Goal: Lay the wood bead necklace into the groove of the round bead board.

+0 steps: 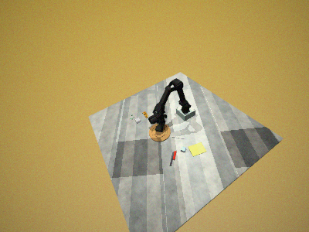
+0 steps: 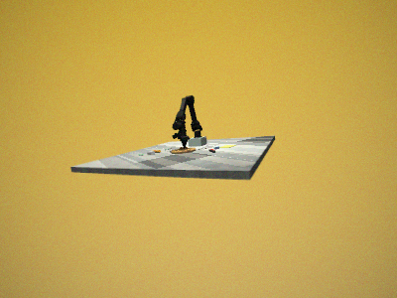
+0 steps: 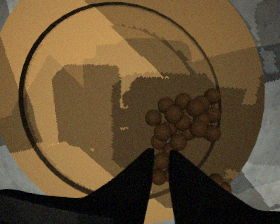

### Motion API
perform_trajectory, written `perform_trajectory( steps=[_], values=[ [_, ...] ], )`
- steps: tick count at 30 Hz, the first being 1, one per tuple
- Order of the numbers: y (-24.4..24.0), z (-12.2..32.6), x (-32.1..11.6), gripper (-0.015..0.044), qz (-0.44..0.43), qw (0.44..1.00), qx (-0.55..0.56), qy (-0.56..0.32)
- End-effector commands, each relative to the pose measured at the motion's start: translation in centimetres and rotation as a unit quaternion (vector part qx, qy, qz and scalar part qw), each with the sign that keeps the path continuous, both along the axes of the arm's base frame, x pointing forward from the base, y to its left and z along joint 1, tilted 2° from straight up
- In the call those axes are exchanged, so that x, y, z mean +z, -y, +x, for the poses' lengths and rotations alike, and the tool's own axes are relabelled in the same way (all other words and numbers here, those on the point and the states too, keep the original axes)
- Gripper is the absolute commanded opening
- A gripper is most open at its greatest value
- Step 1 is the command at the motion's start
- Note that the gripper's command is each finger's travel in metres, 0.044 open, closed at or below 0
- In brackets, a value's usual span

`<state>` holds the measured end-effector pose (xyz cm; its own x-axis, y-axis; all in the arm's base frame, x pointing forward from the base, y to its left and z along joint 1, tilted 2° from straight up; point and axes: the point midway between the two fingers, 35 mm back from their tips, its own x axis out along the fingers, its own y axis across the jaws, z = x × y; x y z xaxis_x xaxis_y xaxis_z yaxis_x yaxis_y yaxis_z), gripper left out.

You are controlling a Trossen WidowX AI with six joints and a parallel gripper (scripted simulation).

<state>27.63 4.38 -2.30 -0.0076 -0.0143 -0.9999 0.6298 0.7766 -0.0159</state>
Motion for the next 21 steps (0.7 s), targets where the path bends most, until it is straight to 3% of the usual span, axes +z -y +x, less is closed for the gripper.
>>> perform_trajectory(
  steps=[1,21],
  values=[
    [0.02,0.05,0.0,0.0,-0.001,1.0,0.0,0.001],
    [0.04,-0.14,0.65,0.0,-0.002,1.0,-0.003,-0.001]
  ],
)
